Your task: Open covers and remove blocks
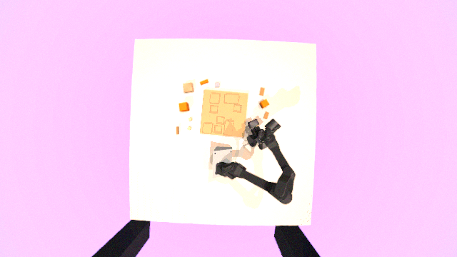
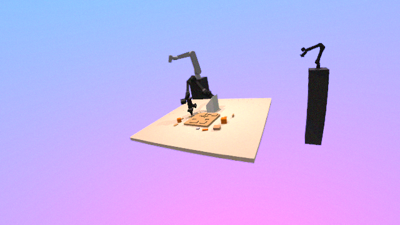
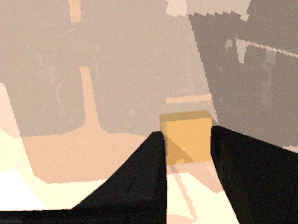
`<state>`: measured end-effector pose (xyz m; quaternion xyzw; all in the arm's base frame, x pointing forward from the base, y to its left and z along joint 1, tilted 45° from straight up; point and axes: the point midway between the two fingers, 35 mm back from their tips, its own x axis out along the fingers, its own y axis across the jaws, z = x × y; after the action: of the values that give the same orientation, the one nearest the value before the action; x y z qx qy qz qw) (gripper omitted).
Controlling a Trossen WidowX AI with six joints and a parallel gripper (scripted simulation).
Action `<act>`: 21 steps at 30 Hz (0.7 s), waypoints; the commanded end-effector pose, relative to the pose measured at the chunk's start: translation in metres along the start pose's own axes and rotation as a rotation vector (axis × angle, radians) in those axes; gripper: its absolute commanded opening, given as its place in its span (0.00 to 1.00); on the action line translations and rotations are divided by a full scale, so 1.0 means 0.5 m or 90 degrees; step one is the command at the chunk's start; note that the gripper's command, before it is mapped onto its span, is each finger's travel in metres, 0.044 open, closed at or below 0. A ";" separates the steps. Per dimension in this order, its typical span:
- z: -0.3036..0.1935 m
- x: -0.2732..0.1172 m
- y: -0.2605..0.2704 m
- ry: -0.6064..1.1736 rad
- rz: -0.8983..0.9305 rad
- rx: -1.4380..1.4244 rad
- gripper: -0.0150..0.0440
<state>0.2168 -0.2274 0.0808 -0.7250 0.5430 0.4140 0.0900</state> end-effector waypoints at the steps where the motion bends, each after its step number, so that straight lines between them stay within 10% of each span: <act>1: 0.006 0.004 0.002 -0.005 0.001 -0.004 0.39; 15: 0.000 -0.002 0.000 -0.001 0.000 0.000 1.00; 21: 0.001 -0.025 -0.003 -0.006 0.000 0.006 1.00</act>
<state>0.2154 -0.2208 0.0825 -0.7229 0.5413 0.4189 0.0941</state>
